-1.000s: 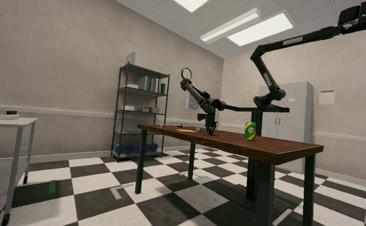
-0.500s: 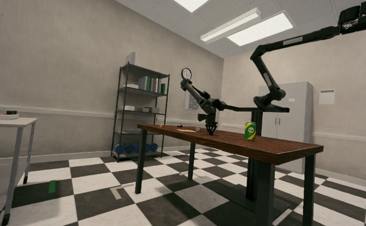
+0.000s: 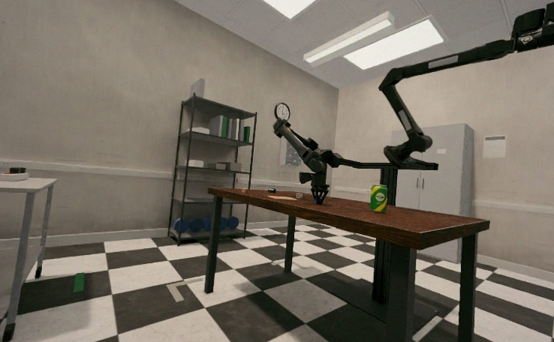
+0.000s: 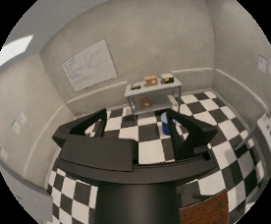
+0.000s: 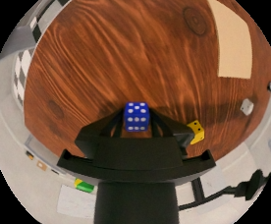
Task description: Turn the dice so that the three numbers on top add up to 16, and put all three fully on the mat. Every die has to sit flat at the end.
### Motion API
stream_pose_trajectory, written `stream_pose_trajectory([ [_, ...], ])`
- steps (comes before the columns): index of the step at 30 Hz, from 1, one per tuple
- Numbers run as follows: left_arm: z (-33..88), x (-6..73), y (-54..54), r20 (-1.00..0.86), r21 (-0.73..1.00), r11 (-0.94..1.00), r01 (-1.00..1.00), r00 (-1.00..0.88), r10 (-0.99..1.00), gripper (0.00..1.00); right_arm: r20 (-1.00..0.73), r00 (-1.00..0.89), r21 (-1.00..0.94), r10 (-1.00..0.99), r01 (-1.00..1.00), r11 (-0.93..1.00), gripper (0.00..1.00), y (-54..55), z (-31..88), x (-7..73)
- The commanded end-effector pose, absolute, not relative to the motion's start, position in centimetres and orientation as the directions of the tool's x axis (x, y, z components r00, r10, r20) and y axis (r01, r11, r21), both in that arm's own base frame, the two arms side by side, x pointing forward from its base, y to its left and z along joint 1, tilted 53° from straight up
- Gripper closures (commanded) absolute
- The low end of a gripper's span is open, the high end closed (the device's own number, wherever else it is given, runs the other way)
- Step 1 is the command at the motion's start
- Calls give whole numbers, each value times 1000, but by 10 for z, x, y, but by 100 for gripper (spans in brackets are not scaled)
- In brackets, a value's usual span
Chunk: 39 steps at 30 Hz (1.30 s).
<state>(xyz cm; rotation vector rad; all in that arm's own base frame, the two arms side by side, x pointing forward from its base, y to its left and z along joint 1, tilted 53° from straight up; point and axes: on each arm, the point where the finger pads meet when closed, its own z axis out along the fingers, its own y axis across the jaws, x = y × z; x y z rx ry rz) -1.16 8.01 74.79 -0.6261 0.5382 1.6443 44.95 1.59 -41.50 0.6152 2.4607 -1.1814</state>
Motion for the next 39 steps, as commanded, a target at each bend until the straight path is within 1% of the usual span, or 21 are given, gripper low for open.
stream_pose_trajectory([
  [1, 770, -8, 51, -614, 0, -164, -986, -129, 778, 0, -493, -838, -631, 233, 529, 568, 55, 21, -413, 462],
  [13, 770, -8, 51, -614, 0, -164, -986, -129, 778, 0, -493, -838, -631, 233, 529, 568, 55, 21, -413, 462],
  [14, 770, -8, 51, -614, 0, -164, -986, -129, 778, 0, -493, -838, -631, 233, 529, 568, 74, 21, -413, 462],
  [39, 770, -8, 51, -614, 0, -164, -986, -129, 778, 0, -494, -838, -631, 233, 529, 568, 74, 21, -413, 462],
])
